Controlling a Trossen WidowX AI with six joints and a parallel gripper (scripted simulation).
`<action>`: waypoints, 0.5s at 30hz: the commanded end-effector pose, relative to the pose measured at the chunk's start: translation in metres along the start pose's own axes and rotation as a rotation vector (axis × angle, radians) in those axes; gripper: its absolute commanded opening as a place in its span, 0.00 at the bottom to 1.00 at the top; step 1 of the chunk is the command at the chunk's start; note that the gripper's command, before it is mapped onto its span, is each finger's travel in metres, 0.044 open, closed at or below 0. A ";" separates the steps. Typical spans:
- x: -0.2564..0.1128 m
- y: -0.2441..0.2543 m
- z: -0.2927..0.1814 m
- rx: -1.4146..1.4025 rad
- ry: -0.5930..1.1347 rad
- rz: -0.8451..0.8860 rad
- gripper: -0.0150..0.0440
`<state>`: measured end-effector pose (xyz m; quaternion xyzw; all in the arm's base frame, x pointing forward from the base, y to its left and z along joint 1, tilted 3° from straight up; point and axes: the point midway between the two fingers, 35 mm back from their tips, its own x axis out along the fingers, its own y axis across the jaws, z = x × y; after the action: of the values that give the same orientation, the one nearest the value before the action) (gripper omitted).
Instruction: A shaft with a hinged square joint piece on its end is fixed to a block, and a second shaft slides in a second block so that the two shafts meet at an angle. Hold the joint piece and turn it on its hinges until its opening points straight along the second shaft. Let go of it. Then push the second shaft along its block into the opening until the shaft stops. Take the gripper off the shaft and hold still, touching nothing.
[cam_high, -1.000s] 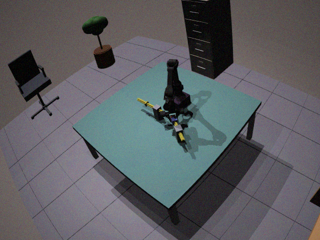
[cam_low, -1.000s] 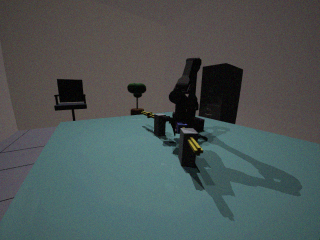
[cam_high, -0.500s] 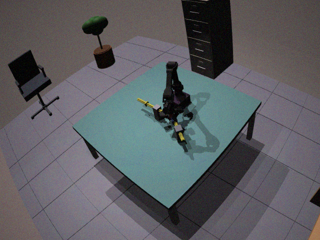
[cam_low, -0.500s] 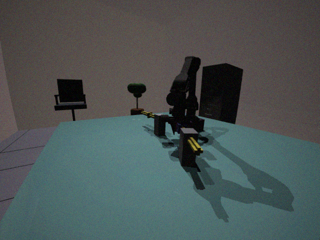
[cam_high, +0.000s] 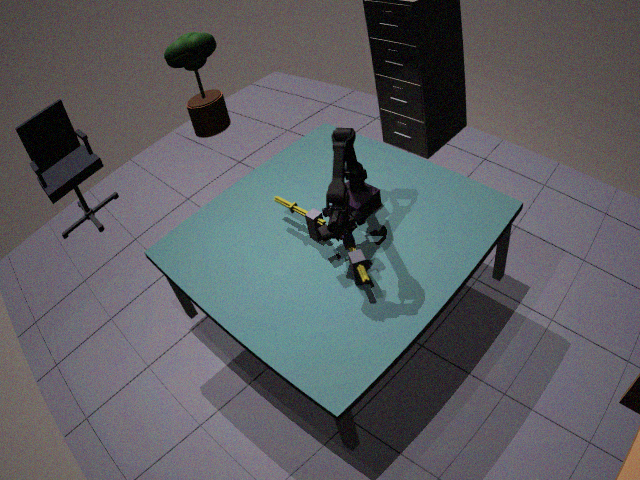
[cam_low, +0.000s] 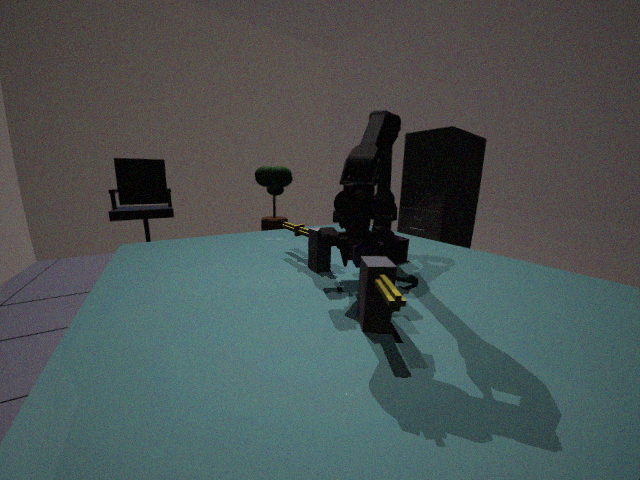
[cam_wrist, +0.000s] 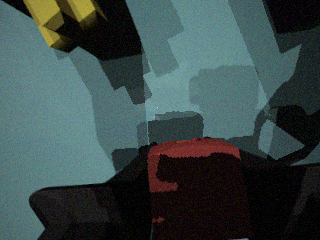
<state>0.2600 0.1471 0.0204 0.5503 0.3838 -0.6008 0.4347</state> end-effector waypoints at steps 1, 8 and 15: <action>-0.001 0.001 0.000 -0.028 -0.024 0.005 0.25; -0.001 0.001 0.001 -0.035 -0.038 0.006 0.25; -0.001 0.001 0.001 -0.032 -0.039 0.005 0.25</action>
<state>0.2605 0.1461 0.0216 0.5340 0.3831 -0.6045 0.4501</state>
